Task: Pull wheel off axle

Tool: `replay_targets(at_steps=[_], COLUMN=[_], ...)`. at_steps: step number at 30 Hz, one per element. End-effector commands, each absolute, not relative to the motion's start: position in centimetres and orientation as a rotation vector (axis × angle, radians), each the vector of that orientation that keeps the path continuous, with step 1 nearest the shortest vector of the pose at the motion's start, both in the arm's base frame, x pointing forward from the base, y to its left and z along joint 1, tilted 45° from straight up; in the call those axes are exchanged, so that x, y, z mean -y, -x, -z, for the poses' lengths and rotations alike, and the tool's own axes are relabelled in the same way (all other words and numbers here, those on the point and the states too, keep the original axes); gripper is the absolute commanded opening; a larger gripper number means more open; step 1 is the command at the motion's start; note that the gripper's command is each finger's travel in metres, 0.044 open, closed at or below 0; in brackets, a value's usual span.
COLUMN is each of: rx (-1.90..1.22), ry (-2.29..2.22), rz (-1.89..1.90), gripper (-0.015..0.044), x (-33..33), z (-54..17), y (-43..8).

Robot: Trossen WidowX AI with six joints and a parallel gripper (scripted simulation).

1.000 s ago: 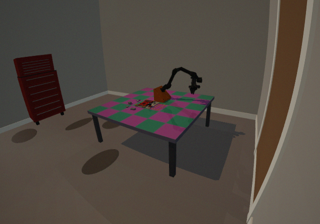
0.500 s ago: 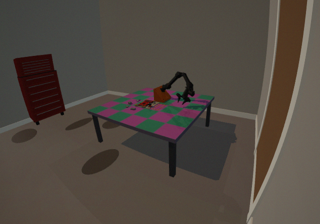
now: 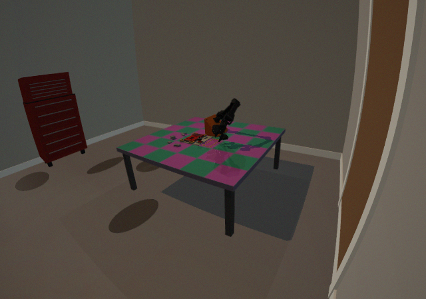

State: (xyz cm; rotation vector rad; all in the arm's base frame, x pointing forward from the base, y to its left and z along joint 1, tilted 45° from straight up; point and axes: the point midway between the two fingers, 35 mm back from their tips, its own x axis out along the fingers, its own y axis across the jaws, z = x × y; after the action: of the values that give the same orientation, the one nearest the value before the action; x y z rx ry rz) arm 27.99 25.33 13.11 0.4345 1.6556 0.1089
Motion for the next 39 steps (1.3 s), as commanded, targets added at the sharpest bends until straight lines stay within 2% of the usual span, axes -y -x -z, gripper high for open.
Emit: replay_targets(at_steps=[1, 12, 32, 39], rx=[-1.765, -1.898, -1.898, -1.897], ry=[-0.718, -1.531, -1.544, -1.544], rz=[0.104, 0.624, 0.632, 0.632], gripper=[0.03, 0.03, 0.03, 0.03], x=[-20.9, -9.1, -8.6, -11.5], z=[-10.1, -4.0, -3.8, -0.8], y=[-31.2, -36.1, -35.2, -34.9])
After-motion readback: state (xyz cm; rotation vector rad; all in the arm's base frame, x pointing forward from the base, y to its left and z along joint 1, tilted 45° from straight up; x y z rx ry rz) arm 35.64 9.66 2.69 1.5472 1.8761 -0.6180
